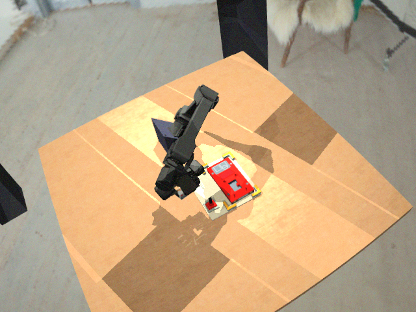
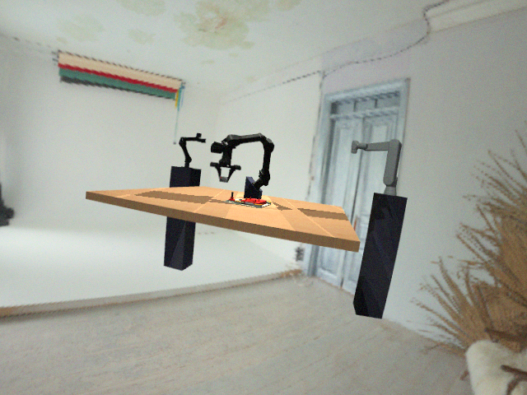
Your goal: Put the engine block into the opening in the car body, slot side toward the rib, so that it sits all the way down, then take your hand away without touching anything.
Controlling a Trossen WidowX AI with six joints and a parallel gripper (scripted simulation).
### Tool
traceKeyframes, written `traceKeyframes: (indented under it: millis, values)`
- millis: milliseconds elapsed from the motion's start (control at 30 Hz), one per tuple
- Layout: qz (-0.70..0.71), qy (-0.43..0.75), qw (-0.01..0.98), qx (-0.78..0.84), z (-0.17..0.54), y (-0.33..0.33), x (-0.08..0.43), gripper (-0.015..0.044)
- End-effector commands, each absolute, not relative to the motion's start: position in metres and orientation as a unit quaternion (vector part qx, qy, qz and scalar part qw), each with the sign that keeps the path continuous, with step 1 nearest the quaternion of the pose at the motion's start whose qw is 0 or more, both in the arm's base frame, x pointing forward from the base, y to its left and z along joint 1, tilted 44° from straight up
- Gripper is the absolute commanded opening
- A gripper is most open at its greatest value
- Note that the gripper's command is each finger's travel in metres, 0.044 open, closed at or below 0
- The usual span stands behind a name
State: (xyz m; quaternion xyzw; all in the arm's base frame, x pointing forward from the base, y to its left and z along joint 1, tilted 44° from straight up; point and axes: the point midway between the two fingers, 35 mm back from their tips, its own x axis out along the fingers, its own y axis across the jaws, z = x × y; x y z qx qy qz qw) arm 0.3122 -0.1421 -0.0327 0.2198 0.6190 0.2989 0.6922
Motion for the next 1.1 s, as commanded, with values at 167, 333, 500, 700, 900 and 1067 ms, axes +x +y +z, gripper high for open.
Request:
traceKeyframes:
  millis: [167,333,500,700,900,1067]
  values:
    - [0.279,0.567,0.735,0.245,-0.034,-0.142,0.307,0.0]
    - [0.256,0.505,0.78,0.268,-0.038,-0.142,0.303,0.0]
    - [0.23,0.44,0.819,0.289,-0.042,-0.142,0.298,0.0]
    - [0.205,0.361,0.855,0.309,-0.043,-0.139,0.292,0.0]
    - [0.201,0.343,0.863,0.313,-0.042,-0.138,0.289,0.0]
    - [0.198,0.337,0.865,0.314,-0.043,-0.138,0.289,0.0]
